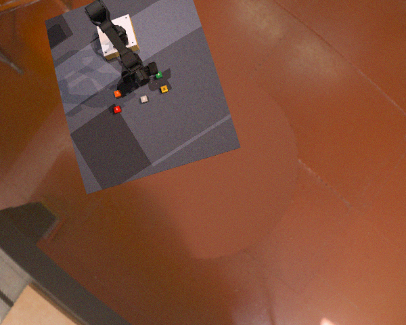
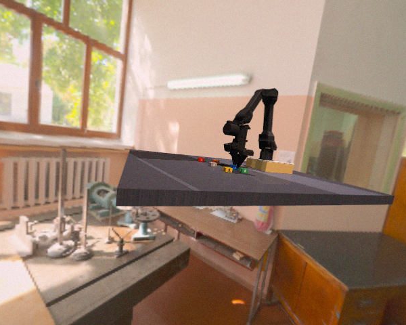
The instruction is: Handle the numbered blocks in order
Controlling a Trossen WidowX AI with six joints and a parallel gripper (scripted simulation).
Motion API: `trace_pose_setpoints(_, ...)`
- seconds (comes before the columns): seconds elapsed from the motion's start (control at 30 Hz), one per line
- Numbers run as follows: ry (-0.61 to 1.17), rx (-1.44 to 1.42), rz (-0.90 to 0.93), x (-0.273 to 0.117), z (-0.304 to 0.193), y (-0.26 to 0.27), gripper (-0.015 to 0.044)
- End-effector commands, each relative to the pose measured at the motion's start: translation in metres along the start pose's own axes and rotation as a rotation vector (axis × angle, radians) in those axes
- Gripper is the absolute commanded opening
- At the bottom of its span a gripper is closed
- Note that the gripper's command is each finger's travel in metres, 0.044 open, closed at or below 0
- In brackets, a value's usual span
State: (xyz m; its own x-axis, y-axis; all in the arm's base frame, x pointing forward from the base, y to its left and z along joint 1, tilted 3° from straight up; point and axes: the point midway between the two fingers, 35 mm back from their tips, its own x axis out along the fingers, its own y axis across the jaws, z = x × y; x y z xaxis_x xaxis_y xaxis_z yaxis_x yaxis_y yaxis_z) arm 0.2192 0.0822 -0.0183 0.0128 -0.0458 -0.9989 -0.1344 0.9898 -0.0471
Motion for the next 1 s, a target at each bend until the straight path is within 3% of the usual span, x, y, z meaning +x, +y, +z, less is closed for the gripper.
trace_pose_setpoints(0.0, -0.004, -0.004, -0.004, 0.0, 0.001, -0.001, 0.012)
trace_pose_setpoints(0.1, -0.004, -0.004, -0.004, 0.0, 0.001, -0.001, 0.012)
trace_pose_setpoints(0.47, -0.004, -0.004, -0.004, 0.0, 0.001, -0.001, 0.04)
trace_pose_setpoints(0.83, -0.004, -0.004, -0.004, -0.036, 0.001, 0.0, 0.04)
trace_pose_setpoints(0.97, -0.005, -0.003, -0.003, -0.076, 0.004, 0.001, 0.0295)
